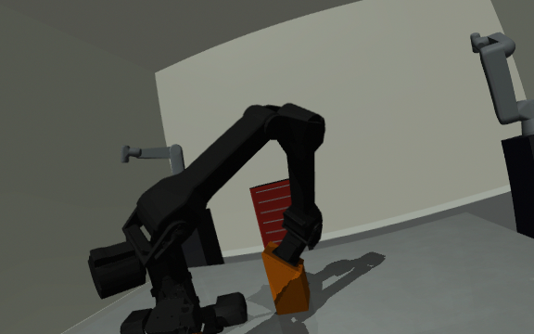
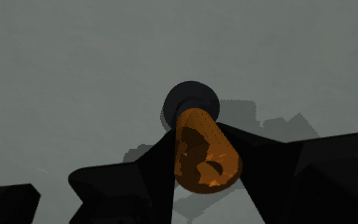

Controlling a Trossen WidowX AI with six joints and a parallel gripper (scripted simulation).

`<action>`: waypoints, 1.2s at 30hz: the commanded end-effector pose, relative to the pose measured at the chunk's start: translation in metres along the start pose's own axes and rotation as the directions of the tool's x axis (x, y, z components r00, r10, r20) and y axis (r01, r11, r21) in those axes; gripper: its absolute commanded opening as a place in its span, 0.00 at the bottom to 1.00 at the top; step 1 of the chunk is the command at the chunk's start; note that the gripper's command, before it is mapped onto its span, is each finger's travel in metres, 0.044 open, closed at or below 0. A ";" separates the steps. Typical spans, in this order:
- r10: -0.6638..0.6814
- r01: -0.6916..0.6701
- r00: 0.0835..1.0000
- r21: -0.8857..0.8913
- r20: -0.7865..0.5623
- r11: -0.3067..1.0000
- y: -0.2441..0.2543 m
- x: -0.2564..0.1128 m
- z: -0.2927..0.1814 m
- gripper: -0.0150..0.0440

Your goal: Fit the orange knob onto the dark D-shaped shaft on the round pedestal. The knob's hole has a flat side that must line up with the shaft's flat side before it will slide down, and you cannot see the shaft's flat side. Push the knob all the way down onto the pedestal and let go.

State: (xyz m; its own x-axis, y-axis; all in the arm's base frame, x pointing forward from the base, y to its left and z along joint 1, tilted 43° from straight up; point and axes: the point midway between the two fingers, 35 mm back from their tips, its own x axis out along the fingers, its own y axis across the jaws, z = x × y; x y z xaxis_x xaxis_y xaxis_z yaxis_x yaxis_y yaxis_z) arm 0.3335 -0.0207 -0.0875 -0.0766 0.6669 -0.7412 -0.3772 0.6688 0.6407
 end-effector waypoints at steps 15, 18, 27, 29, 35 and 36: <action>-0.002 0.002 1.000 -0.060 0.005 0.998 -0.004 -0.006 0.006 0.25; -0.002 0.002 1.000 -0.060 0.005 0.998 -0.004 -0.005 0.005 0.25; -0.002 0.002 1.000 -0.060 0.005 0.998 -0.003 -0.002 0.004 0.25; -0.002 0.002 1.000 -0.060 0.005 0.998 -0.003 -0.002 0.003 0.25; -0.002 0.002 1.000 -0.060 0.005 0.998 0.000 -0.004 0.003 0.25; -0.002 0.002 1.000 -0.060 0.005 0.998 0.000 -0.004 0.003 0.25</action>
State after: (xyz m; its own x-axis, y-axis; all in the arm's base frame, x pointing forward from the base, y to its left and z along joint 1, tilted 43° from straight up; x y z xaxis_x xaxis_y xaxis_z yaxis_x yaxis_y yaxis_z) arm 0.3354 -0.0219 -0.0867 -0.0767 0.6675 -0.7407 -0.4262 0.6496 0.6296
